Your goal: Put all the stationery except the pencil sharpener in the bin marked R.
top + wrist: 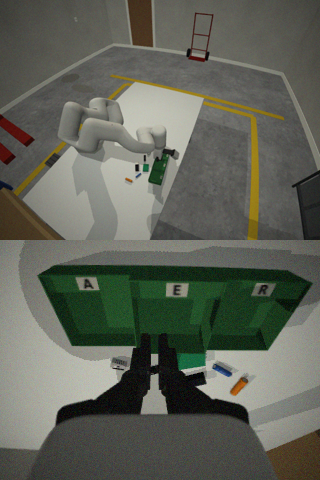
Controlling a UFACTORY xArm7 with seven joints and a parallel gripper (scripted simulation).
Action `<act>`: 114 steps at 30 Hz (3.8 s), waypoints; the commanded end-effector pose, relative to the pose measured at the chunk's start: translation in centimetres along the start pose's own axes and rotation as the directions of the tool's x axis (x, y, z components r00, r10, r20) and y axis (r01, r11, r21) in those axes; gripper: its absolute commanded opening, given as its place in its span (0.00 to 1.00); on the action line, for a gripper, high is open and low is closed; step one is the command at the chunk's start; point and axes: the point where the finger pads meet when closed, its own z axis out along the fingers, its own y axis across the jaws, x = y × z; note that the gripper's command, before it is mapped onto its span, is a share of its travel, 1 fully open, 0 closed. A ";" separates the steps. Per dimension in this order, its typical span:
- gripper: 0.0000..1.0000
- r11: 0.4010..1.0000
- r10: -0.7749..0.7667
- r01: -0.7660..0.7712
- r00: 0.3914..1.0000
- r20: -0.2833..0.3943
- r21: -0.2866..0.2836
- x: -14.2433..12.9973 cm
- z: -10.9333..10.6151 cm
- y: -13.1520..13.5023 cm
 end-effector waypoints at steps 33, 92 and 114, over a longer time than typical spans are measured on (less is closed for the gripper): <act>0.07 1.000 0.002 -0.002 1.000 -0.003 -0.001 0.9 3.9 -6.8; 0.07 1.000 0.002 -0.002 1.000 -0.003 -0.001 0.9 5.5 -6.8; 0.07 1.000 0.002 -0.002 1.000 -0.003 -0.001 0.9 2.2 -6.8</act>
